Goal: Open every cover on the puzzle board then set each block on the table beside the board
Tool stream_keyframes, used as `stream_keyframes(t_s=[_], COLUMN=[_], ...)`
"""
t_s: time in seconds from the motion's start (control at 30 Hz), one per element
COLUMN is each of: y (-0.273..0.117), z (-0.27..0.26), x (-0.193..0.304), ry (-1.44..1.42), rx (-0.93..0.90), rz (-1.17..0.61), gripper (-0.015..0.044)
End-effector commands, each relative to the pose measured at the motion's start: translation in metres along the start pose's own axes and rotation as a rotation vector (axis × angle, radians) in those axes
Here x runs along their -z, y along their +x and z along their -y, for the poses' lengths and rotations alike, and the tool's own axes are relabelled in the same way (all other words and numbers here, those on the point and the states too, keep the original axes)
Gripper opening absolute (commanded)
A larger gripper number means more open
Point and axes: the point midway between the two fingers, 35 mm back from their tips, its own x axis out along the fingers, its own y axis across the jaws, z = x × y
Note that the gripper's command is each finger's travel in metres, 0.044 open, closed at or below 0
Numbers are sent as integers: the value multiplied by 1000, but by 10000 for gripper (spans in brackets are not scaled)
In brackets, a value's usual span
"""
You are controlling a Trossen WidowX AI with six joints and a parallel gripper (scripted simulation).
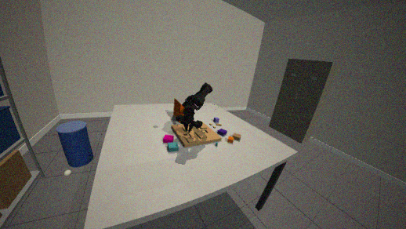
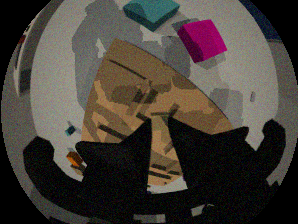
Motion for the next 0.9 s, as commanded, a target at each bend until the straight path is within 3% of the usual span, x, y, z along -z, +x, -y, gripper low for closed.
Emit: stream_keyframes(t_s=[0.0,0.87], y=[-6,-59], z=[0,5], x=[-1,-3], ry=[-5,-4], rx=[3,5], rz=[4,6], gripper=[80,80])
